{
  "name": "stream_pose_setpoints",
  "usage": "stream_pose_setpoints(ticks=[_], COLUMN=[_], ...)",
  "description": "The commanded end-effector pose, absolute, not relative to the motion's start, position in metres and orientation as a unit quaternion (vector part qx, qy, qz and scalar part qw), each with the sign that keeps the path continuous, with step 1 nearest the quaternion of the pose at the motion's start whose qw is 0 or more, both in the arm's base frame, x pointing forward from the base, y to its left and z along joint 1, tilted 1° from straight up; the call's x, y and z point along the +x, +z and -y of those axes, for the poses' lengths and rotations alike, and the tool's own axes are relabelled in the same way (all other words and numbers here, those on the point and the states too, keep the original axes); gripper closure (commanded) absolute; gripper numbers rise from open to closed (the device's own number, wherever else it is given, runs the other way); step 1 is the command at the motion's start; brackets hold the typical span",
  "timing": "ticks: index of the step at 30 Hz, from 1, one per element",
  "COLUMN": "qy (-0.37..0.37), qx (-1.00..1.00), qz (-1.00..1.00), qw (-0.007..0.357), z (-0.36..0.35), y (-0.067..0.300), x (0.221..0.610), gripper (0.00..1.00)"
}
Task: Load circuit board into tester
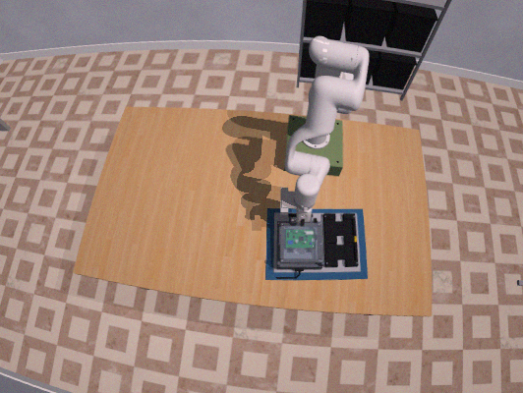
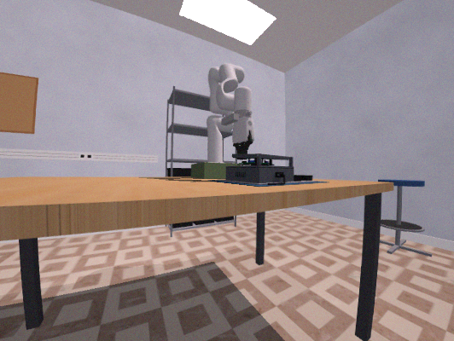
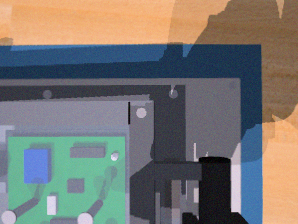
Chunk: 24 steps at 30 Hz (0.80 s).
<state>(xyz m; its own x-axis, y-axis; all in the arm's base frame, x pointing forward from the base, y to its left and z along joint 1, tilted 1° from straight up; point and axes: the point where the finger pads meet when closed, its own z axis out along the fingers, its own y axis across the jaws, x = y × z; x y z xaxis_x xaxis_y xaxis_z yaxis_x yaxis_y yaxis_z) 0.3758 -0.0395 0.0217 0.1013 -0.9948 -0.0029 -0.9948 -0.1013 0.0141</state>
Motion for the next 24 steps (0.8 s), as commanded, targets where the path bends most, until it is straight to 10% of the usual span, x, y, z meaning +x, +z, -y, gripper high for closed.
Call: stream_pose_setpoints(ticks=[1,24], qy=[-0.005,-0.005], qx=[0.742,0.742], qz=[0.670,0.670], qw=[0.003,0.003], z=[0.0397,0.0397], y=[0.0213,0.0189], x=[0.3767,0.3764], gripper=[1.00,1.00])
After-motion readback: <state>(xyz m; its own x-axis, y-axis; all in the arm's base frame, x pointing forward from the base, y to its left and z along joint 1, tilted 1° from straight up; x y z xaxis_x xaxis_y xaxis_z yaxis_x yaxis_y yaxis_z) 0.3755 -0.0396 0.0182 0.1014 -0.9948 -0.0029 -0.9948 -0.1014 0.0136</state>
